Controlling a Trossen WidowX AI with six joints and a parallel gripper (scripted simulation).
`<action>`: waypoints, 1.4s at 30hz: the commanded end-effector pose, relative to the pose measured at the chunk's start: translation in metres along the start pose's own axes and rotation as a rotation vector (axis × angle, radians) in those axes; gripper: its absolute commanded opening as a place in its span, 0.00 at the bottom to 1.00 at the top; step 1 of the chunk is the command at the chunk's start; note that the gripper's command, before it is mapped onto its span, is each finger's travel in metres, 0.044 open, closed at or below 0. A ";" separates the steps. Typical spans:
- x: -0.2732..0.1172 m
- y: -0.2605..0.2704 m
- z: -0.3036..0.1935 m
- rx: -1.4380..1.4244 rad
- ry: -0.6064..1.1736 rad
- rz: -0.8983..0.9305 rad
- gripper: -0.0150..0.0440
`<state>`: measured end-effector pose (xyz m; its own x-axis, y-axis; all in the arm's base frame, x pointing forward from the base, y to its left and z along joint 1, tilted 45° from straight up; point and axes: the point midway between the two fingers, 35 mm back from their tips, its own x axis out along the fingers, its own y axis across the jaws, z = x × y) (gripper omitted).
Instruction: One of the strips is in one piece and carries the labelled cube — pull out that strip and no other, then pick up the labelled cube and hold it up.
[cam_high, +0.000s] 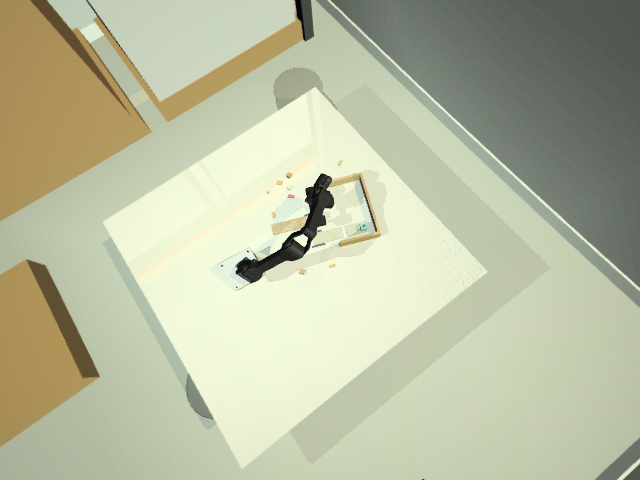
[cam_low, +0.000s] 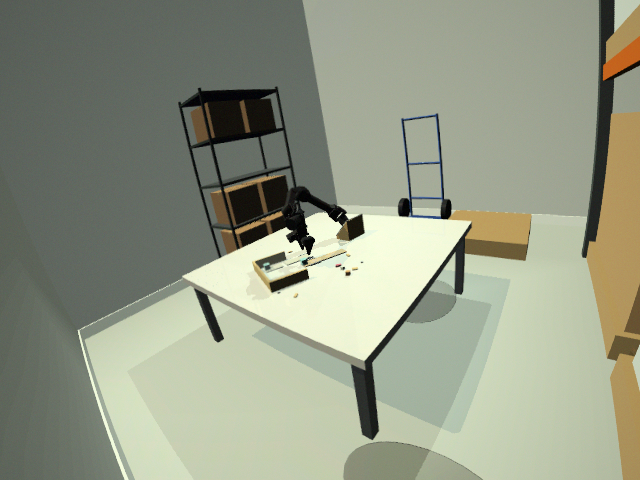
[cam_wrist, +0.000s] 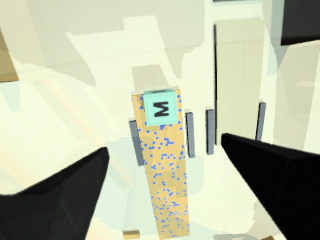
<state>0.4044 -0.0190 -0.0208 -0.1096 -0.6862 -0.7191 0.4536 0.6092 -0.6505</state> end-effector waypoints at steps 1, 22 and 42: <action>0.001 0.000 0.015 -0.006 0.000 -0.006 1.00; 0.029 0.000 0.022 -0.005 -0.001 -0.006 0.68; 0.054 -0.002 0.021 -0.002 0.002 -0.005 0.63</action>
<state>0.4163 -0.0657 -0.0536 -0.1142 -0.6885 -0.7162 0.4516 0.6062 -0.6547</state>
